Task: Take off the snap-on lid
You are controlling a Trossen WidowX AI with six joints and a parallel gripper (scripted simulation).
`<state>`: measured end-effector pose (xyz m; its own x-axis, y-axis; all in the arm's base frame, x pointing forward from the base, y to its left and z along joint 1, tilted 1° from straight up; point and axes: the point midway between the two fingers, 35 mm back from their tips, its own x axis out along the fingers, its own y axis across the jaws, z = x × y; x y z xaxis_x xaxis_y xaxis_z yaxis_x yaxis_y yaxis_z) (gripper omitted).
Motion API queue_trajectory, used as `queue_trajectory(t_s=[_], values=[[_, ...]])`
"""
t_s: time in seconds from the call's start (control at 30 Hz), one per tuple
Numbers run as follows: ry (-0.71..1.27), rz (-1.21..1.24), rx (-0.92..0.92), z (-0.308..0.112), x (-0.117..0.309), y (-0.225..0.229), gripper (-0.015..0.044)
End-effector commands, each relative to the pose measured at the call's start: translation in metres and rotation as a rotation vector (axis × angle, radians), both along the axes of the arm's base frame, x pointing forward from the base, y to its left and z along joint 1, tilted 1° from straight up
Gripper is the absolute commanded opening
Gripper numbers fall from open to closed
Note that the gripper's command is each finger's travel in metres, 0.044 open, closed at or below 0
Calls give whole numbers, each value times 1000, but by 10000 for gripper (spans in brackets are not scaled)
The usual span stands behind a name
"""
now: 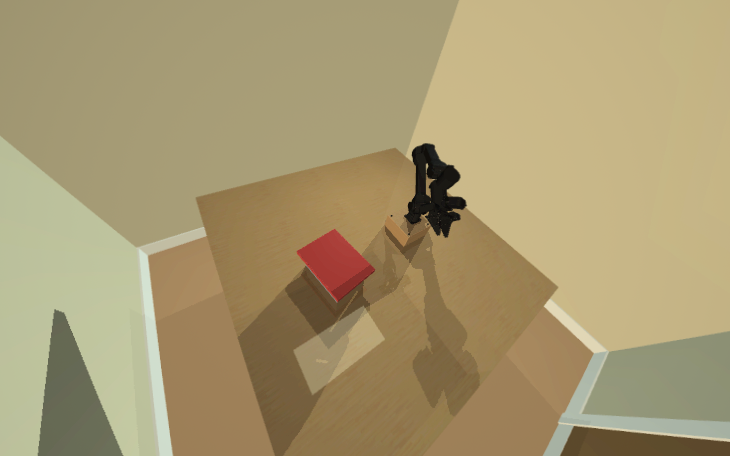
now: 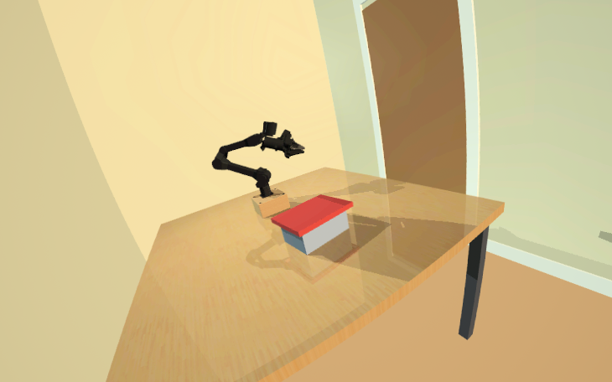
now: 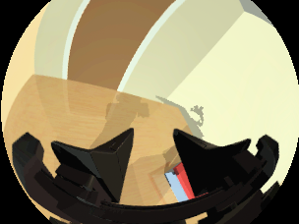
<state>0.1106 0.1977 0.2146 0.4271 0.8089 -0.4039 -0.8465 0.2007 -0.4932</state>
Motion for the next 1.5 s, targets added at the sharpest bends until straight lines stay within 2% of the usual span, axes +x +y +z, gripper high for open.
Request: queue_trajectory(t_s=[0.0,0.1,0.23,0.57,0.83,0.93,1.47], values=[[460,-475,235,-12,62,-18,235],[655,-704,387,-19,90,-33,235],[771,-848,497,-24,108,-46,235],[1107,-1296,941,-42,158,-98,235],[1335,-1632,1453,-61,191,-158,235],[1355,-1665,1519,-64,193,-166,235],[1355,-1664,1519,-73,195,-166,235]])
